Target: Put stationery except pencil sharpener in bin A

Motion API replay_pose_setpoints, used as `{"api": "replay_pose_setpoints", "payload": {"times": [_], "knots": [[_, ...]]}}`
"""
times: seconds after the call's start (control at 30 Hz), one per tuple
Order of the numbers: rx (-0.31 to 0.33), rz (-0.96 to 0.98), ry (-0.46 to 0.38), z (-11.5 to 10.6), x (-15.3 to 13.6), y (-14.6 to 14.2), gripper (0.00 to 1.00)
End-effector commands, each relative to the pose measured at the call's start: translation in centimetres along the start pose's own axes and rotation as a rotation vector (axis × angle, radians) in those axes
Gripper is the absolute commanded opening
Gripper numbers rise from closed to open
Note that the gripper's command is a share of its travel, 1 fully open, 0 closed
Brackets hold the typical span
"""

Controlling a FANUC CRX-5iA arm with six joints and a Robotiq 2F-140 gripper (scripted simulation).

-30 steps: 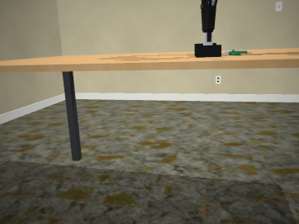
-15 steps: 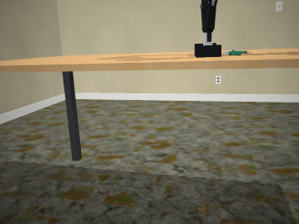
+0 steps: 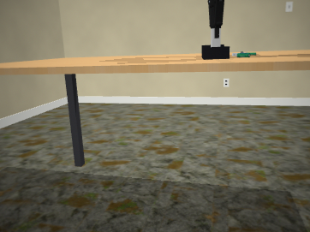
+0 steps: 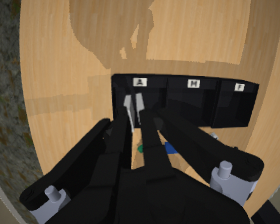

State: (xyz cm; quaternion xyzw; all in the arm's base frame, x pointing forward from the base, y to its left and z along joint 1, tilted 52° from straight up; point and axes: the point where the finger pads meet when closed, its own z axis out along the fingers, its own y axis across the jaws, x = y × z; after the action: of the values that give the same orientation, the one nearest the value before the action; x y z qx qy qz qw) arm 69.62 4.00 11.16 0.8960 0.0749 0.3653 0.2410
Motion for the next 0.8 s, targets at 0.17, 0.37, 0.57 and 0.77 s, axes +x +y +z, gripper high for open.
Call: {"api": "replay_pose_setpoints", "payload": {"times": [0.17,0.37,0.57,0.77], "knots": [[0.0,0.0,0.0,-0.9,0.0,0.0,0.05],[0.0,0.0,0.0,-2.7,0.0,0.0,0.05],[0.0,0.0,0.0,-4.3,0.0,0.0,0.05],[0.0,0.0,0.0,-7.6,0.0,0.0,0.05]]}}
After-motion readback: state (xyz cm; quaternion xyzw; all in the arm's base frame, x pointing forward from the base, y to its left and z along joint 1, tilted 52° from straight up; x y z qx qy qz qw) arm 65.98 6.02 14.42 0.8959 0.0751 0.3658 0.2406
